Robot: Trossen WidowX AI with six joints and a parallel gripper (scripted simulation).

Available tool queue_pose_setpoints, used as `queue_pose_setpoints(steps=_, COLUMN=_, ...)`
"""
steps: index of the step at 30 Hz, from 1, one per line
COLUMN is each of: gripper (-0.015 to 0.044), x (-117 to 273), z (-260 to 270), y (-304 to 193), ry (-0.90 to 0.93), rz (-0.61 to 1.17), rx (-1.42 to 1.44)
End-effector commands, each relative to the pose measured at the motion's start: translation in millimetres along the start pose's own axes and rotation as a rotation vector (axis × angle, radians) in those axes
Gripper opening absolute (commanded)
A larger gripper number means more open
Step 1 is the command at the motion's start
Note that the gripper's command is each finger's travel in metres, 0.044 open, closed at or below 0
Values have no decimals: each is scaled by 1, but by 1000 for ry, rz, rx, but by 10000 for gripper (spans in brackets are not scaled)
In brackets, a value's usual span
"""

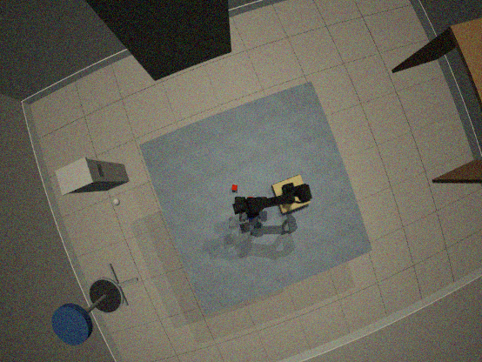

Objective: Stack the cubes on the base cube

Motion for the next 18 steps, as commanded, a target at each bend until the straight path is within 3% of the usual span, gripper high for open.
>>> queue_pose_setpoints(steps=1, gripper=265, x=-32, z=3, y=1, ry=23, rz=5, rx=11)
queue_pose_setpoints(steps=4, gripper=265, x=-53, z=4, y=0, ry=24, rz=4, rx=10)
queue_pose_setpoints(steps=18, gripper=265, x=-69, z=5, y=0, ry=24, rz=5, rx=10)
Point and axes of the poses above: the point midway between the two fingers, 35 mm back from their tips, its own x axis back along the fingers, its own z axis across the jaws, y = z × x, the point moved 10 cm from there along x, back along the fingers, and after that the axes turned 11 degrees about -x, right-handed, at the moved point
